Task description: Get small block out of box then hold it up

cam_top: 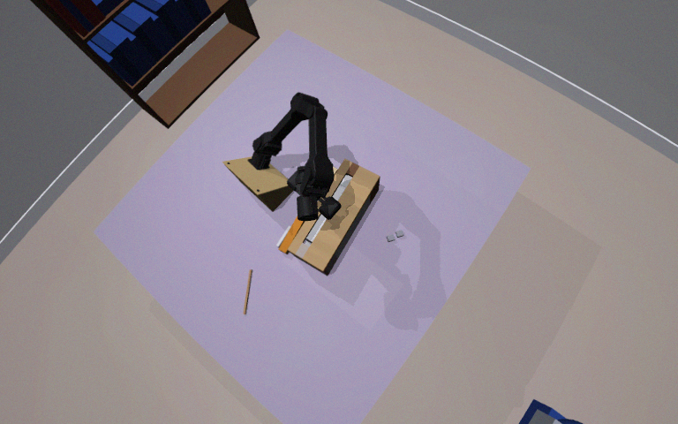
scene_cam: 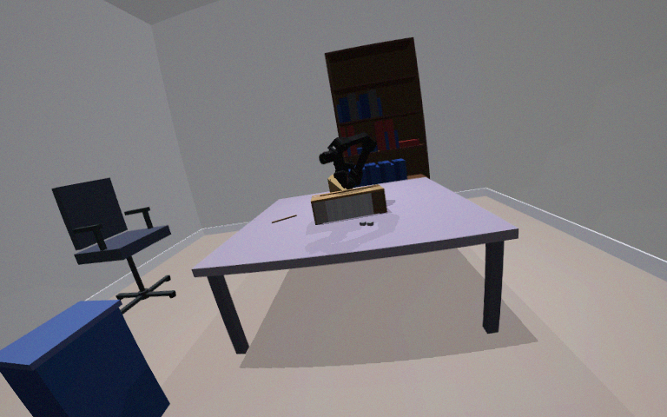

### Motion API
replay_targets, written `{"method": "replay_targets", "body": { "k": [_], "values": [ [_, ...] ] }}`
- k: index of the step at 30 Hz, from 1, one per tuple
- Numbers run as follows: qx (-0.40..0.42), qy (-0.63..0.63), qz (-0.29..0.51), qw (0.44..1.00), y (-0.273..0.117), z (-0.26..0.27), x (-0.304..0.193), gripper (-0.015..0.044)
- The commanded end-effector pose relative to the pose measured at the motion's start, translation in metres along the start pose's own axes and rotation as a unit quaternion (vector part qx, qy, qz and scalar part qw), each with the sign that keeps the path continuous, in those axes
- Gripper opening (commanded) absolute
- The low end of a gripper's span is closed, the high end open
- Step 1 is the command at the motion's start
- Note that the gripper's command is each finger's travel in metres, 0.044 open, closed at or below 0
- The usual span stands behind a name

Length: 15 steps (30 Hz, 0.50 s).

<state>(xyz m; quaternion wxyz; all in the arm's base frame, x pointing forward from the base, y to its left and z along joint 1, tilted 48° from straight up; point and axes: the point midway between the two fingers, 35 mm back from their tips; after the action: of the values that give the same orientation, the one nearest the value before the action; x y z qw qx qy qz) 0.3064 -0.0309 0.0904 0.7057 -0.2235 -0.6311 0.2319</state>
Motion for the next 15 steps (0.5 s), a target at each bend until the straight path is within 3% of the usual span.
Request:
{"method": "replay_targets", "body": {
  "k": [1,7,15],
  "values": [
    [-0.021,0.150,0.000,0.989,-0.005,0.005,0.015,0.0285],
    [-0.044,0.406,-0.013,0.913,-0.008,0.014,0.035,0.0285],
    [-0.063,0.675,-0.048,0.734,-0.012,0.029,0.060,0.0285]
  ]
}}
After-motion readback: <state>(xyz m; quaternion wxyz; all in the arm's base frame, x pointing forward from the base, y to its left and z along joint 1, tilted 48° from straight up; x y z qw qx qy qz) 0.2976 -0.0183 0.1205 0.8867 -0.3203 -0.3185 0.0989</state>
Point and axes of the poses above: the point midway between the two fingers, 35 mm back from their tips, its own y axis out along the fingers, its own z axis across the jaws, x = y × z, and after that the axes turned 9 degrees about y, right-handed
